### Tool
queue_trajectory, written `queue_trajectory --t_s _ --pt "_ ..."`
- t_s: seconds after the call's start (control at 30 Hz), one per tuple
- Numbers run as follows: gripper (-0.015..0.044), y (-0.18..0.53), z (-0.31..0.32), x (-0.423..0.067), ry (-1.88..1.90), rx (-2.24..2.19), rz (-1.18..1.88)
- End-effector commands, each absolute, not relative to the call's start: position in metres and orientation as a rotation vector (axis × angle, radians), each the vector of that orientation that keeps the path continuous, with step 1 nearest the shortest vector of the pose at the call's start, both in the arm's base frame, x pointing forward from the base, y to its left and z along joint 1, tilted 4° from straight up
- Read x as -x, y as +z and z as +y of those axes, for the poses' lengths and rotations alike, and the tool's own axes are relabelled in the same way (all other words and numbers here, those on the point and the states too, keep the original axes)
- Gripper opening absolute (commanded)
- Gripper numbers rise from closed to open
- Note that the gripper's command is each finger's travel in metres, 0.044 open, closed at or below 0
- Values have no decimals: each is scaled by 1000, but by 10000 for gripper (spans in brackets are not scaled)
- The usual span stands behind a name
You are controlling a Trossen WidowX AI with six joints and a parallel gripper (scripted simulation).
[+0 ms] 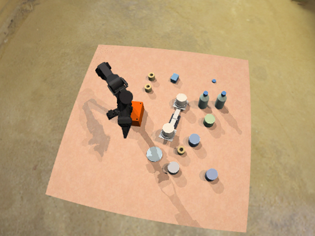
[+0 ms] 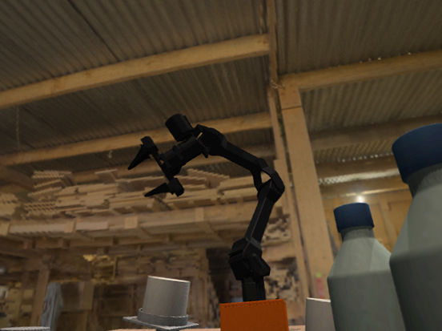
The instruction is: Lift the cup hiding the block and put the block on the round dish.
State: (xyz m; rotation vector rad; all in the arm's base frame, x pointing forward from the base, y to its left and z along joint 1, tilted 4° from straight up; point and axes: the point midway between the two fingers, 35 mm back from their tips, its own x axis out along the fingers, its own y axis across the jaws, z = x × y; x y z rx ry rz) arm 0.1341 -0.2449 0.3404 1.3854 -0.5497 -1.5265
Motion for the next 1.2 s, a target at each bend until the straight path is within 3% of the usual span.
queue_trajectory --t_s 0.0,0.6,1.17 --pt "440 330 -232 -149 -1482 -1350 -428" --pt "440 284 -160 -207 -1207 -1086 93" --pt "440 239 -81 -231 -870 -751 465"
